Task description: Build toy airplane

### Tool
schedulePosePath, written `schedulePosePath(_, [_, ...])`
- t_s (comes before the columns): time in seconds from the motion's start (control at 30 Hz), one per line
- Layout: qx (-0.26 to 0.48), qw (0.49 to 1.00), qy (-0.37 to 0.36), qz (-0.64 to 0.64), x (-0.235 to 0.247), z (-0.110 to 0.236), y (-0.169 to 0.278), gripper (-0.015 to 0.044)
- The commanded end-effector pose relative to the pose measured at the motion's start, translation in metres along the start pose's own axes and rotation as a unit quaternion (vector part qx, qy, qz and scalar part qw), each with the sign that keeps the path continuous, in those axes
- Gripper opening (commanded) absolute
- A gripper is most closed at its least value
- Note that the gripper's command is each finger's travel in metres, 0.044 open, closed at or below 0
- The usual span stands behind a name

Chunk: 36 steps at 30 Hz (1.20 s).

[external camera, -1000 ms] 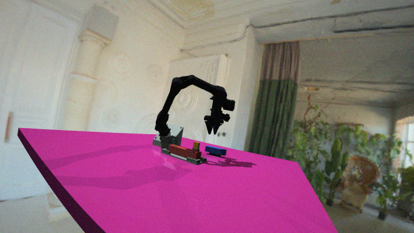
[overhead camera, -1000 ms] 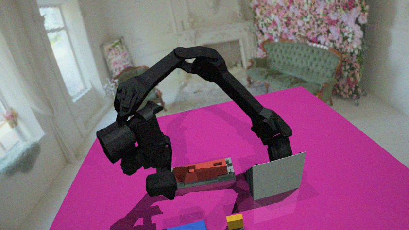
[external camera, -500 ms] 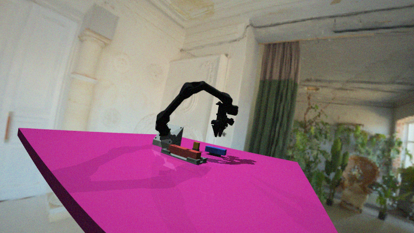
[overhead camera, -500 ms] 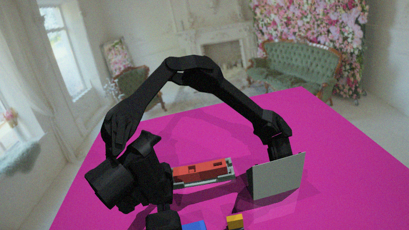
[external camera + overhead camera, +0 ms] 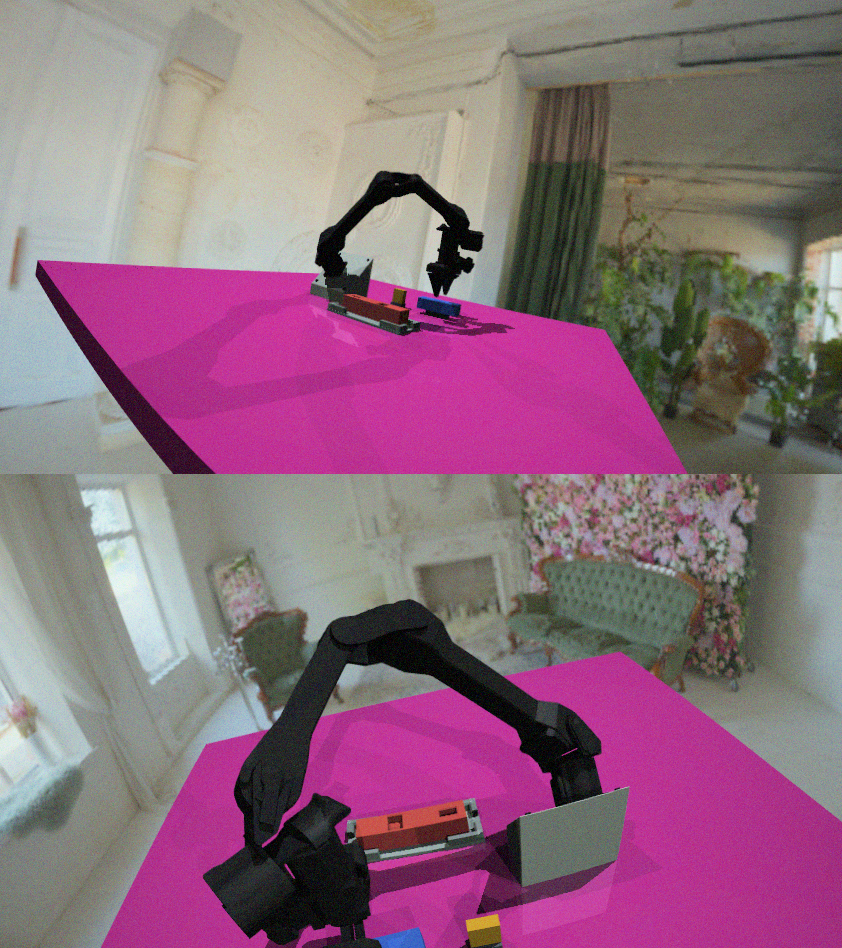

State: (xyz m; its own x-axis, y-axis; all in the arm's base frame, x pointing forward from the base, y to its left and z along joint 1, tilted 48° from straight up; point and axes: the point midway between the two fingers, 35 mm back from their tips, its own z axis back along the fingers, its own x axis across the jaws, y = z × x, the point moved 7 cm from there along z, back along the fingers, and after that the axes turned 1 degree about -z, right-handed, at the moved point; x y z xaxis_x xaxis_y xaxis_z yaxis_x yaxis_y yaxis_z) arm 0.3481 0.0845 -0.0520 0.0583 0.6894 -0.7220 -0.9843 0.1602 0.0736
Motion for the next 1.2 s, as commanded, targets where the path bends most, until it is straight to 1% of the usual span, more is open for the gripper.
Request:
schedulePosePath(0.0, [-0.002, 1.000, 0.003, 0.004, 0.001, -0.006, 0.001, 0.0440])
schedulePosePath(0.83, [-0.002, 1.000, 0.004, 0.004, 0.000, -0.044, 0.001, 0.0440])
schedulePosePath(1.13, [-0.002, 1.000, 0.004, 0.004, 0.000, -0.044, 0.001, 0.0204])
schedulePosePath(1.17, [-0.002, 1.000, 0.004, 0.004, 0.000, -0.044, 0.001, 0.0197])
